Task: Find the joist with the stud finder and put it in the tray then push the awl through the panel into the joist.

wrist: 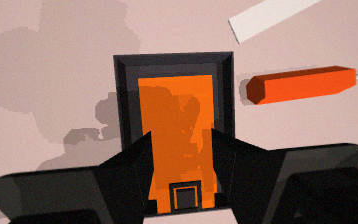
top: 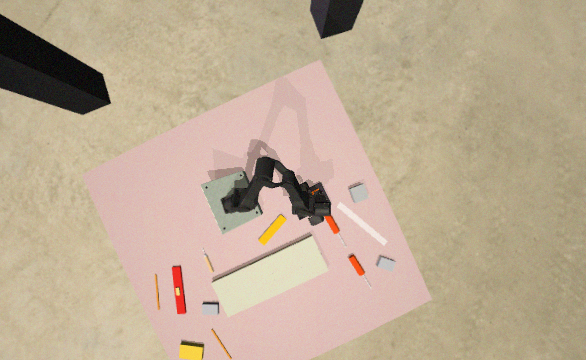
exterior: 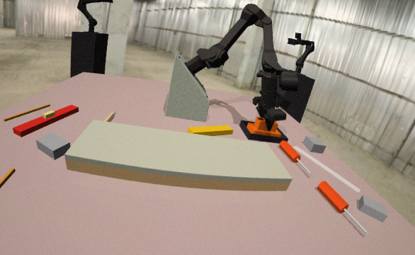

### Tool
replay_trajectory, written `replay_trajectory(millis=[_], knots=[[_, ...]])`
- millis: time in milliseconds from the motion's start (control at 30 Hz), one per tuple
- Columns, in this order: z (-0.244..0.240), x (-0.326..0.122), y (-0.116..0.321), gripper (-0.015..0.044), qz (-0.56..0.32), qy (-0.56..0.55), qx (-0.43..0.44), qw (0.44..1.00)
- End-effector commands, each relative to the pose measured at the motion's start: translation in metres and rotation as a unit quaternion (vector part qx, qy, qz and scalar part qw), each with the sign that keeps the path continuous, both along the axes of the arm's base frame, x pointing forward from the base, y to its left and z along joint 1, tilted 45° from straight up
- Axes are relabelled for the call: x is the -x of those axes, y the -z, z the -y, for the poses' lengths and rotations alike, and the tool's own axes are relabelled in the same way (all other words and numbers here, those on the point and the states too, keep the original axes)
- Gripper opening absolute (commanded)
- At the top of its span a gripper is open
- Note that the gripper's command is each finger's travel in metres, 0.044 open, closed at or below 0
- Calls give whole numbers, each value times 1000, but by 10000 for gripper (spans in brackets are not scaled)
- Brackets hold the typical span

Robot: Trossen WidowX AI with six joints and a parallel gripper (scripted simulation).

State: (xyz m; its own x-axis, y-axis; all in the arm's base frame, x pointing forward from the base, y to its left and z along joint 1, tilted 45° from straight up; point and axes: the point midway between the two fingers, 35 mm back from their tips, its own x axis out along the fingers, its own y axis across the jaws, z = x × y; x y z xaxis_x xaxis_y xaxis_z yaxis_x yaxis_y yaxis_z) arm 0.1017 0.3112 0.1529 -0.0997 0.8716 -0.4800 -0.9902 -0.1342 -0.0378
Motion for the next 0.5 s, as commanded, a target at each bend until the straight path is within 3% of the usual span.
replay_trajectory(millis=[0,300,467], knots=[[0,0,0,210,0,0,0,1000],[22,-8,-24,440,2,-1,4,1000],[66,-7,-66,440,1,0,2,1000]])
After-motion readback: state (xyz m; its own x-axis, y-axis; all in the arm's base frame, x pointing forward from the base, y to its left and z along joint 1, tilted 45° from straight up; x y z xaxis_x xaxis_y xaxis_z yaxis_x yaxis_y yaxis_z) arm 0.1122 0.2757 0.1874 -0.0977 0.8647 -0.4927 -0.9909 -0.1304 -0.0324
